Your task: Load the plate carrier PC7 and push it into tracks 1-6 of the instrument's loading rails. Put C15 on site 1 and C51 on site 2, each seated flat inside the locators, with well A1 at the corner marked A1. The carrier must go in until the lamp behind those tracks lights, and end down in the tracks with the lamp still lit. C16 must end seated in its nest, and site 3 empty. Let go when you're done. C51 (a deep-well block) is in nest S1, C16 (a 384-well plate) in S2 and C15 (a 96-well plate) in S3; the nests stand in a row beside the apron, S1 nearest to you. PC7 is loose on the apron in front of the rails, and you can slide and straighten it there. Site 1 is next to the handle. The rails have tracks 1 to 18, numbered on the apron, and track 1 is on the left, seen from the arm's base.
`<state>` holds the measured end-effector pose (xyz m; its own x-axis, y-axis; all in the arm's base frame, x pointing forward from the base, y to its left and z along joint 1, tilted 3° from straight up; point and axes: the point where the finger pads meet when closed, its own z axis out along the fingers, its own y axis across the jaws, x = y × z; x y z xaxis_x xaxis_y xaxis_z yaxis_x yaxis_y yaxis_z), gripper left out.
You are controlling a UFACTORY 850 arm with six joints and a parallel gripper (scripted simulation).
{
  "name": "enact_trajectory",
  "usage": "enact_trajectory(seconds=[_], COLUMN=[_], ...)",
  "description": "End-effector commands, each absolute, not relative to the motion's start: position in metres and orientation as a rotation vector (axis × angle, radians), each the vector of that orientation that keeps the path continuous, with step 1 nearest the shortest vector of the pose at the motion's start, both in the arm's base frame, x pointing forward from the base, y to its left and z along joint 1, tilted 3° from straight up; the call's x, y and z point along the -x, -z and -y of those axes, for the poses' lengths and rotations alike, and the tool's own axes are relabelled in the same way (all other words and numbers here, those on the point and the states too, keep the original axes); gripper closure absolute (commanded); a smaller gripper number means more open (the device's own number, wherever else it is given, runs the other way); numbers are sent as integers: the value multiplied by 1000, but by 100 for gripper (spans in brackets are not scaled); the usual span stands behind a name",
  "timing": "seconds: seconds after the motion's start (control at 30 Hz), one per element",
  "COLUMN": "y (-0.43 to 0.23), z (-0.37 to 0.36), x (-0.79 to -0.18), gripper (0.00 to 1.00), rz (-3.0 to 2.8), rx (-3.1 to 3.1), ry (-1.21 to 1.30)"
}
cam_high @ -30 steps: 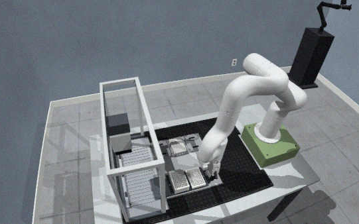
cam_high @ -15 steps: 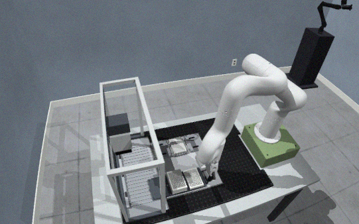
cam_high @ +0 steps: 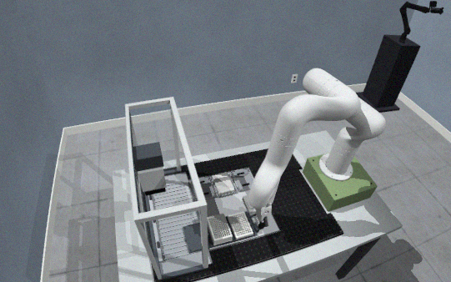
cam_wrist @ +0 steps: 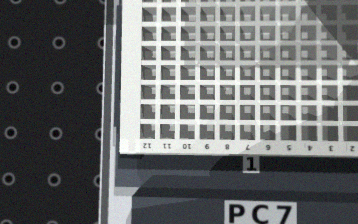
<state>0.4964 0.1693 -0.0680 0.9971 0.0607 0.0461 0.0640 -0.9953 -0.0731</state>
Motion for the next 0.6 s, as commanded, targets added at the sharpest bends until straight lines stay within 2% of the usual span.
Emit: enact_trajectory(seconds=[0.0,0.57], y=[67,67], z=[-170,-171], x=[-502,-517], gripper=[18,18], rz=[97,97], rx=[3095,3095], ry=[-2,-2])
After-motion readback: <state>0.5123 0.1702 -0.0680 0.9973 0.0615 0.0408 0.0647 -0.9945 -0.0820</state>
